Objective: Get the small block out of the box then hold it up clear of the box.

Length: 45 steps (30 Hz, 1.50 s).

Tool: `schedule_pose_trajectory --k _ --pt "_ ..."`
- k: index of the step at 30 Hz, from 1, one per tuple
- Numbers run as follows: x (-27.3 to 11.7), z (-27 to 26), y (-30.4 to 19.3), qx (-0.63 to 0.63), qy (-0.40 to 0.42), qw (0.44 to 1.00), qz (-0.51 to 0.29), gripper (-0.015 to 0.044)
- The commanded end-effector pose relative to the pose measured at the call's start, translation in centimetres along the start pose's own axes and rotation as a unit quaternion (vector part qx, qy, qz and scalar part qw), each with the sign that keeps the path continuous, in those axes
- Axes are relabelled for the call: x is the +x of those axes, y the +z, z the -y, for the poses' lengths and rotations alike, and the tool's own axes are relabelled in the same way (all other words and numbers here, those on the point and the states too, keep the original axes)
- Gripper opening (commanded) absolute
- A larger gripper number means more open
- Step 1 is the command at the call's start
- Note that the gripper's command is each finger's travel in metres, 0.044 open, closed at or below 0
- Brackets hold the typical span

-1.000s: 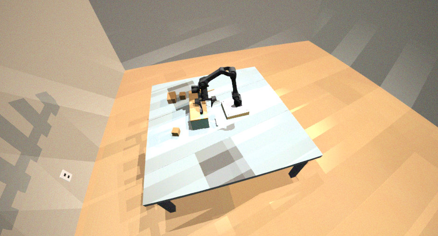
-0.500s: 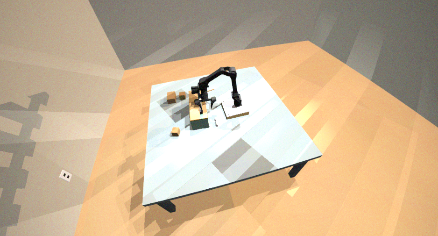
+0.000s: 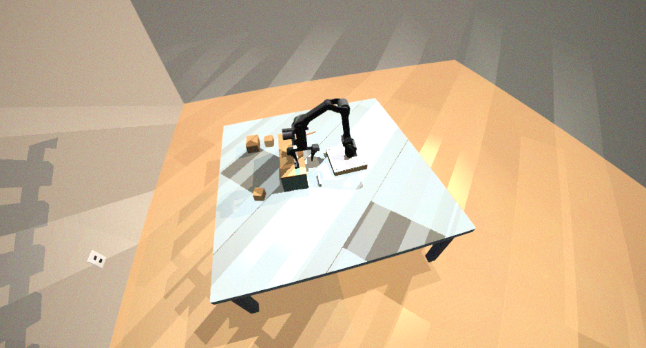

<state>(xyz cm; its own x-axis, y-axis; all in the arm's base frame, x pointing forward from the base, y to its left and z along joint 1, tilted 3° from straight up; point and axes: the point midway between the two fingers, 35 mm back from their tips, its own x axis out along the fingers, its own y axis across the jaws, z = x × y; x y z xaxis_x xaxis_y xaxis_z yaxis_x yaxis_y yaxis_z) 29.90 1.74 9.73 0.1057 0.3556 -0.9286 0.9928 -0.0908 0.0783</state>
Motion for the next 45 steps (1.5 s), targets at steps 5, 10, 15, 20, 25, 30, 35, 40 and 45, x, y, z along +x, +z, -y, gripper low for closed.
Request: schedule_pose_trajectory --k 5,10,15,20,25,30,35,40,45 --pt "0.6 0.1 -1.2 -0.005 -0.003 1.000 -0.003 0.0400" --pt "0.6 0.1 -1.3 -0.005 -0.003 1.000 -0.003 0.0400" --pt "0.7 0.1 -1.4 -0.005 -0.003 1.000 -0.003 0.0400" --pt "0.7 0.1 -1.5 -0.005 -0.003 1.000 -0.003 0.0400" --pt "0.7 0.1 -1.6 -0.005 -0.003 1.000 -0.003 0.0400" --pt "0.8 0.1 -1.7 -0.005 -0.003 1.000 -0.004 0.0400" --pt "0.8 0.1 -1.8 -0.005 -0.003 1.000 -0.004 0.0400" --pt "0.8 0.2 -2.0 -0.005 -0.003 1.000 -0.004 0.0400" --pt "0.9 0.2 -2.1 -0.005 -0.003 1.000 -0.004 0.0400"
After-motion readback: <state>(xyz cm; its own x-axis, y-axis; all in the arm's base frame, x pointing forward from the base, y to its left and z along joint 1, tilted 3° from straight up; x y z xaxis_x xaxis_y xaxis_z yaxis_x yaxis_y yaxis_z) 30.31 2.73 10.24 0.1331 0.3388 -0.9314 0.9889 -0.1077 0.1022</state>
